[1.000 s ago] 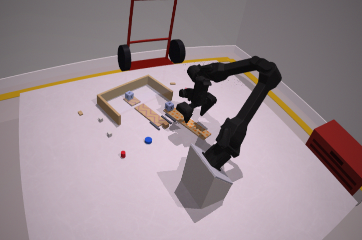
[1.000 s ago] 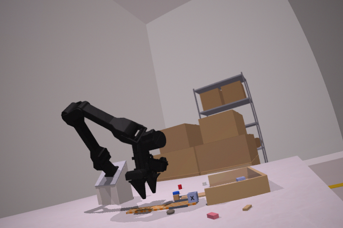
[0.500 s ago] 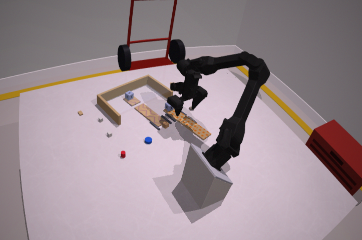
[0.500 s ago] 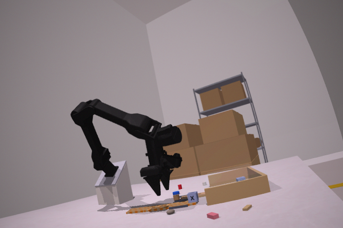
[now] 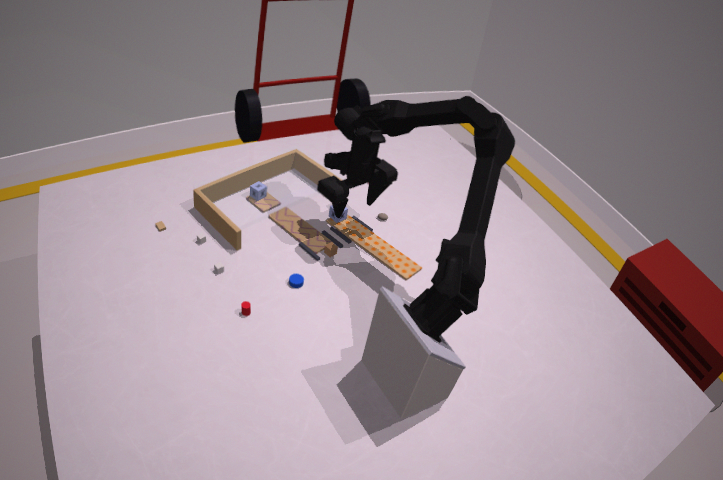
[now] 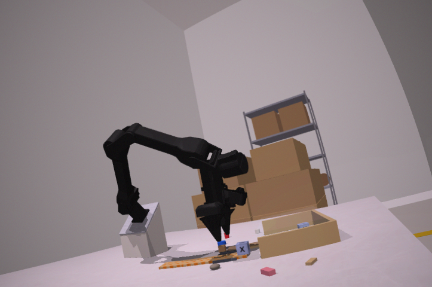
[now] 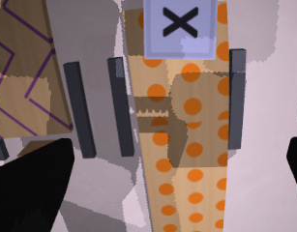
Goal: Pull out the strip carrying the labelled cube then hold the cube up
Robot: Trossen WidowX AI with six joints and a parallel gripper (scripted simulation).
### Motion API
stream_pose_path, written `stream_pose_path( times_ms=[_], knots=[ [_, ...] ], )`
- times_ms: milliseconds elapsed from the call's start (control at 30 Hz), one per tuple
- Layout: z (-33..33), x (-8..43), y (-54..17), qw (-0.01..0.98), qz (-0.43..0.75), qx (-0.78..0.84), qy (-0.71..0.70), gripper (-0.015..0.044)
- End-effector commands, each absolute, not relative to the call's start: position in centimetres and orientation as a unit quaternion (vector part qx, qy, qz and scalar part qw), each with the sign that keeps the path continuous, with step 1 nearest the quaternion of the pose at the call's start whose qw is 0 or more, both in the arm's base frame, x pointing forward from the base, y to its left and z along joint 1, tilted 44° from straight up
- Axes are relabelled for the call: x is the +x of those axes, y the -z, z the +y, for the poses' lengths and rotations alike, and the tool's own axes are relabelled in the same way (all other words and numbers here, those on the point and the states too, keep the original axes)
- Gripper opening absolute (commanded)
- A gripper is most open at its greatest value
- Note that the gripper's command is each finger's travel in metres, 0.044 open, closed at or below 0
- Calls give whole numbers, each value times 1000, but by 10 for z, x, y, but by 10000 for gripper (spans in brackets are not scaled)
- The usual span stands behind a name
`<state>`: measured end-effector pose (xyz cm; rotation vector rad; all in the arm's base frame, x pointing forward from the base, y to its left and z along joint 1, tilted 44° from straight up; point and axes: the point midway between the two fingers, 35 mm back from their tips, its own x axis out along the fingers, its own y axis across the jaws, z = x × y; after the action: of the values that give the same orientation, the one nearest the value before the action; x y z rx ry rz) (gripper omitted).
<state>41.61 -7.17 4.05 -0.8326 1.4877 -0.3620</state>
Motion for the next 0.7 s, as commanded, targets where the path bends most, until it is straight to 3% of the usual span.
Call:
stream_pose_path(
  times_ms=[0,333,567,667],
  knots=[
    [-65,430,-41,645,651,-366,161,440],
    [-53,459,-42,646,650,-365,161,440],
    [-58,460,-36,646,650,-365,161,256],
    [-62,461,-32,646,650,-365,161,250]
  ],
)
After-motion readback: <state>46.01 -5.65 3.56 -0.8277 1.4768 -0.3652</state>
